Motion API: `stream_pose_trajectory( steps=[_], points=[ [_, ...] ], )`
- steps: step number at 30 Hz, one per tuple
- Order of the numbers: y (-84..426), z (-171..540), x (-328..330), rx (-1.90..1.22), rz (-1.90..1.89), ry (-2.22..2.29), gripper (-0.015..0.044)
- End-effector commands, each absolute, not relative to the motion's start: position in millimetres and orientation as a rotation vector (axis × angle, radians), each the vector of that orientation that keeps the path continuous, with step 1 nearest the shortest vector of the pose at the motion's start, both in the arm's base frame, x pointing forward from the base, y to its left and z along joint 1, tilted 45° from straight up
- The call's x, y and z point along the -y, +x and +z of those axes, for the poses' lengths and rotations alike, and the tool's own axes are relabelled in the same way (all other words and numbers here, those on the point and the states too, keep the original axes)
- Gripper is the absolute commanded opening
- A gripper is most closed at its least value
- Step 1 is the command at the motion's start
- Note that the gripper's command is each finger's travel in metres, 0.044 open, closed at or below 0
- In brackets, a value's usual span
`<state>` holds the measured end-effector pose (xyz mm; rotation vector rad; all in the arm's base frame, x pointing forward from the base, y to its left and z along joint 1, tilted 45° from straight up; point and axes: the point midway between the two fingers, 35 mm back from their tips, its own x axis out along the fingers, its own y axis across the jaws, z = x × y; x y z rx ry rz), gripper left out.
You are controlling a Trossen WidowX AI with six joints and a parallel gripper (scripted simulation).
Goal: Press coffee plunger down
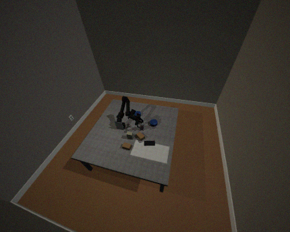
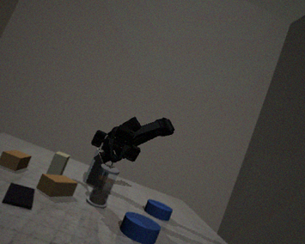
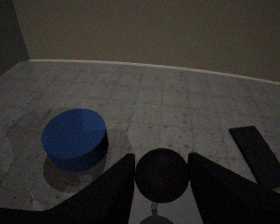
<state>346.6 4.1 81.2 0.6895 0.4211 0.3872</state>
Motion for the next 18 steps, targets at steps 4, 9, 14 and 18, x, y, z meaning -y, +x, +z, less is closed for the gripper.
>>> stream_pose_trajectory(
  steps=[4, 9, 14, 18],
  points=[
    [344.2, 70.9, -13.2, -0.465, 0.409, 0.711, 0.0123],
    [344.5, 70.5, -12.6, -0.465, 0.41, 0.711, 0.0123],
    [344.8, 70.2, -12.1, -0.465, 0.41, 0.711, 0.0123],
    [345.0, 70.0, -11.7, -0.465, 0.409, 0.711, 0.0123]
  ],
)
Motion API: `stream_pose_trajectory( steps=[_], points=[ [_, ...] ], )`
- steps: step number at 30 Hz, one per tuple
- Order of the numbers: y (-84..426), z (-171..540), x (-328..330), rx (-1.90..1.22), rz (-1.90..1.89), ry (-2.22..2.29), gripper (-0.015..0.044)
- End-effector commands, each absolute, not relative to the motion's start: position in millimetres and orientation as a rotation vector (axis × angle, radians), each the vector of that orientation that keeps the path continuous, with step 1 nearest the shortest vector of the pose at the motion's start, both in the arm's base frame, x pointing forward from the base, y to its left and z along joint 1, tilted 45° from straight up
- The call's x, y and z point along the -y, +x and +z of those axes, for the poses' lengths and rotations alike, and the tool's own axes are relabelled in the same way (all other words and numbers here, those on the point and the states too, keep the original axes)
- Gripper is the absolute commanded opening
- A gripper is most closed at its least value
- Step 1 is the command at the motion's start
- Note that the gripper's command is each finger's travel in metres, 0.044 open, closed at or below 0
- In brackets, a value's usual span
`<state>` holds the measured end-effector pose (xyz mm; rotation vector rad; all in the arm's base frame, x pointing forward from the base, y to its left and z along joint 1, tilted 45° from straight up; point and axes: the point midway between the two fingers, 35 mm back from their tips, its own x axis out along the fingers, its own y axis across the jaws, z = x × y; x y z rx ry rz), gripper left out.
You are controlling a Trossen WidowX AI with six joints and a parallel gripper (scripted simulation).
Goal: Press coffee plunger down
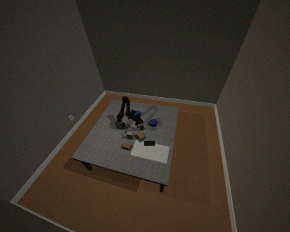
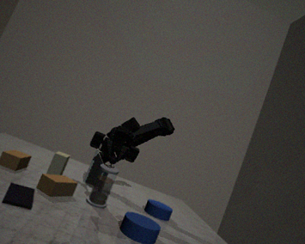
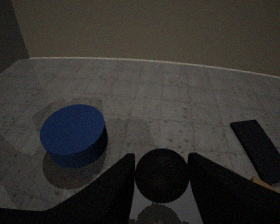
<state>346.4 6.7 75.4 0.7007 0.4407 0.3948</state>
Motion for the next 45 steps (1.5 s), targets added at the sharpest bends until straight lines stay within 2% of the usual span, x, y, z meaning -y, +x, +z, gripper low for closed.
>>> stream_pose_trajectory(
  steps=[1, 26, 38, 45],
  points=[
    [345.1, 70.0, -11.6, -0.465, 0.409, 0.711, 0.0123],
    [347.1, 73.8, -7.0, -0.446, 0.399, 0.704, 0.0123],
    [347.1, 73.8, -7.0, -0.446, 0.399, 0.704, 0.0438],
    [344.7, 84.1, 5.6, -0.457, 0.4, 0.7, 0.044]
  ],
)
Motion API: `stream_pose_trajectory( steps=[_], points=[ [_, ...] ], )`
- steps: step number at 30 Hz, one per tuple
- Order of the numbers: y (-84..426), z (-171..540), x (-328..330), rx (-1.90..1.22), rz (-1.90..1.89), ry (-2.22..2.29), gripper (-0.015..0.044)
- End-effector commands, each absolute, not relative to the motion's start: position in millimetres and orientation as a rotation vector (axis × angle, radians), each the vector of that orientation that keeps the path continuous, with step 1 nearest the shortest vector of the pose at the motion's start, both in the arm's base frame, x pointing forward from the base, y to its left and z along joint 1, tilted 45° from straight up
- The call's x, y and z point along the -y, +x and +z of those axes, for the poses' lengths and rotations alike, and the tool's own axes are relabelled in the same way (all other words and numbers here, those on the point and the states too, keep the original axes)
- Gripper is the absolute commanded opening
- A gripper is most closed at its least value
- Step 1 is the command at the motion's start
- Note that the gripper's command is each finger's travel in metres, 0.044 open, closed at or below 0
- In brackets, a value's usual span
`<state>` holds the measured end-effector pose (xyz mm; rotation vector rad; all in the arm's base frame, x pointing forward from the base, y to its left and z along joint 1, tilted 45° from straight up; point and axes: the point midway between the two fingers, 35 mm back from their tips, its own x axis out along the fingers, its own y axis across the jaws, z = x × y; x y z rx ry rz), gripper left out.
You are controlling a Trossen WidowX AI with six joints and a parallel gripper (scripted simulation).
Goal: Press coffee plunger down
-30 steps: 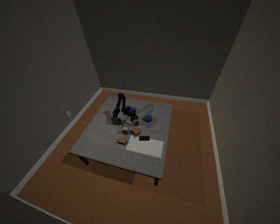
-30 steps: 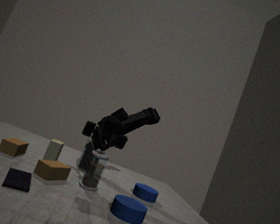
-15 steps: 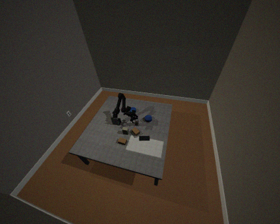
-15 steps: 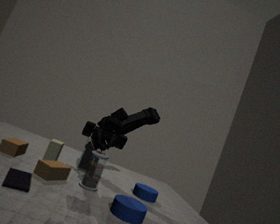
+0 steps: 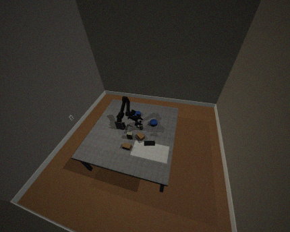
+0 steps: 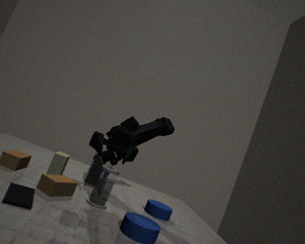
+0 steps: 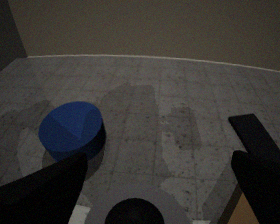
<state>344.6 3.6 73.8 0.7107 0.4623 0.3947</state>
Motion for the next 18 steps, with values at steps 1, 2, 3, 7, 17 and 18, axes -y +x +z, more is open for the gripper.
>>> stream_pose_trajectory(
  steps=[1, 2, 3, 7, 17, 18],
  points=[
    [343.0, 89.1, 11.3, -0.462, 0.398, 0.703, 0.044],
    [340.6, 95.1, 17.2, -0.465, 0.399, 0.702, 0.044],
    [337.3, 102.4, 23.5, -0.468, 0.401, 0.702, 0.044],
    [319.7, 131.5, 43.4, -0.467, 0.411, 0.707, 0.044],
    [318.9, 132.9, 43.5, -0.466, 0.414, 0.707, 0.044],
    [318.9, 132.9, 43.5, -0.466, 0.414, 0.707, 0.044]
  ],
)
